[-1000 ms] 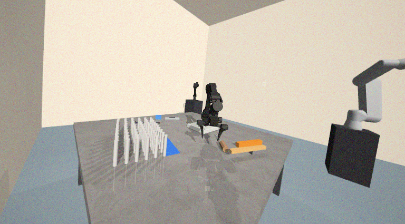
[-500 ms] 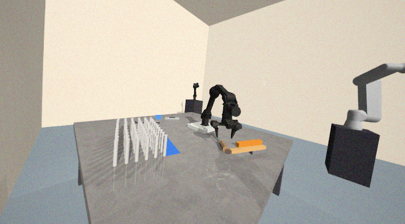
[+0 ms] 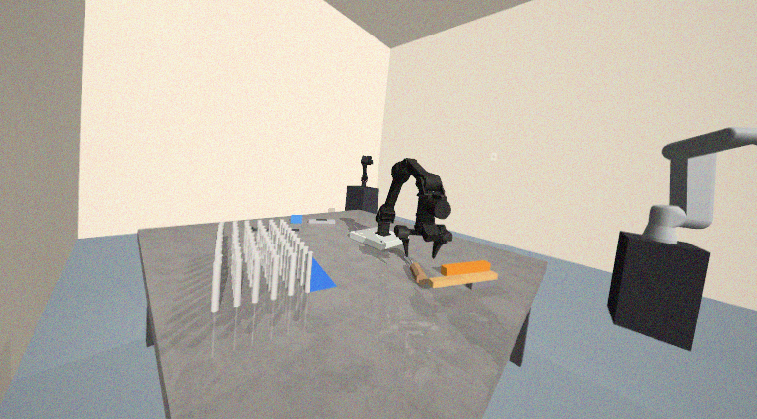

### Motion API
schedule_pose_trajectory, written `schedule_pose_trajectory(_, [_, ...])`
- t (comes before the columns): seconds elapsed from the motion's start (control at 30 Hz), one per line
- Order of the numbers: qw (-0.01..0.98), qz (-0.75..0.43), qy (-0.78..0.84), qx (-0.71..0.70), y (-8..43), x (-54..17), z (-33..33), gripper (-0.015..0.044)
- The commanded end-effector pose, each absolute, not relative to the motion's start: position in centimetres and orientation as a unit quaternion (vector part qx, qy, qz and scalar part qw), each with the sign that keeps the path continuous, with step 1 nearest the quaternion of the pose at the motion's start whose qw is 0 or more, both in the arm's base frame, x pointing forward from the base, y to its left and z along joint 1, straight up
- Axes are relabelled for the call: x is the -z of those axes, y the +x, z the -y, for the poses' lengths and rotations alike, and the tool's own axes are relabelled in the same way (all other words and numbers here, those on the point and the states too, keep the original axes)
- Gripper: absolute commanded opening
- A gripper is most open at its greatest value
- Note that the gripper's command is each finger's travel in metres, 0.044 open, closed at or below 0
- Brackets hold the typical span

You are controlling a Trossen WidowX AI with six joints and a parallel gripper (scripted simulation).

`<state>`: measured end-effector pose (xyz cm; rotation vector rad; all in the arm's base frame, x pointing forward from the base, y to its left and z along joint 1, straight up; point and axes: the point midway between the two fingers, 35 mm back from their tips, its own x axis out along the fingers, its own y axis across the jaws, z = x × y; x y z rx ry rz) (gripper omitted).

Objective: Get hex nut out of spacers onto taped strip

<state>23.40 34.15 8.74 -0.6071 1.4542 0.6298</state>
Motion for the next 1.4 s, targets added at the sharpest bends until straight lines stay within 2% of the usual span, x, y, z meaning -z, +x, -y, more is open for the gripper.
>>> schedule_pose_trajectory(0.0, [0.662,-0.643,-0.265,-0.279,23.3,-8.9,-34.1,0.0387])
schedule_pose_trajectory(0.13, [0.662,-0.643,-0.265,-0.279,23.3,-8.9,-34.1,0.0282])
schedule_pose_trajectory(1.37, [0.662,-0.643,-0.265,-0.279,23.5,-4.8,-34.4,0.0280])
